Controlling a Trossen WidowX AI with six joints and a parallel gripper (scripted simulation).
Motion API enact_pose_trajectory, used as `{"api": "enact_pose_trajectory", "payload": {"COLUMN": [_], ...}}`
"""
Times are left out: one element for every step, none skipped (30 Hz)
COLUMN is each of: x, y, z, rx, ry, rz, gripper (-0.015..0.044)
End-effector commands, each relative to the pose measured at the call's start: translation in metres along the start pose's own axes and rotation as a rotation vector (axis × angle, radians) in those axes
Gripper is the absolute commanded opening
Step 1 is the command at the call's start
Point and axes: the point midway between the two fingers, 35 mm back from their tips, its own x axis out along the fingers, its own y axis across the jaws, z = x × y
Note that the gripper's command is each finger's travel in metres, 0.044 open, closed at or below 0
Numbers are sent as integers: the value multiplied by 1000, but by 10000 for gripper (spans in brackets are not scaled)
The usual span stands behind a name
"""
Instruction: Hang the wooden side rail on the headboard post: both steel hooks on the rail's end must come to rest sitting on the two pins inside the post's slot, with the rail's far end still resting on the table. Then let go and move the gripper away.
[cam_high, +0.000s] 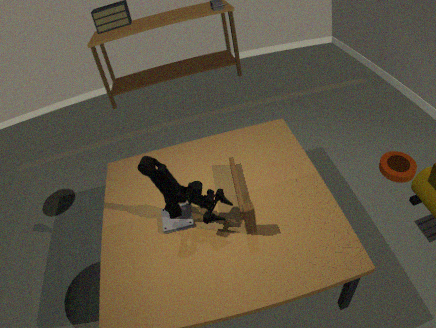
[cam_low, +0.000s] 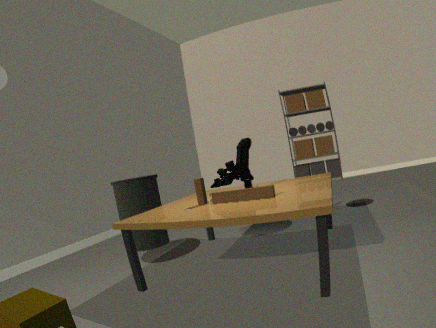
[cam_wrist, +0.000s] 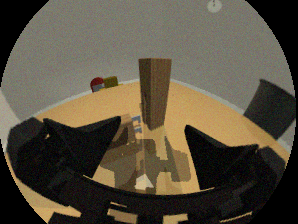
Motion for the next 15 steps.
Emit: {"api": "enact_pose_trajectory", "payload": {"x": [14,19,22,25,28,30,31,32,33,33,32,31,30,28,26], "y": [7,10,13,16,19,22,25,28,31,35,38,41,44,48,51], "z": [2,2,2,3,4,5,6,8,10,13,16,19,23,27,32], "rx": [58,78,95,111,125,137,148,157,164,170,174,176,178,177,176], "ry": [61,87,111,134,155,175,192,207,221,232,241,248,252,255,255], "rz": [-50,-72,-95,-119,-144,-169,-195,-221,-247,-274,-300,-327,-353,-379,-404], "gripper": [440,440,440,440,440,440,440,440,440,440,440,440,440,440,440]}}
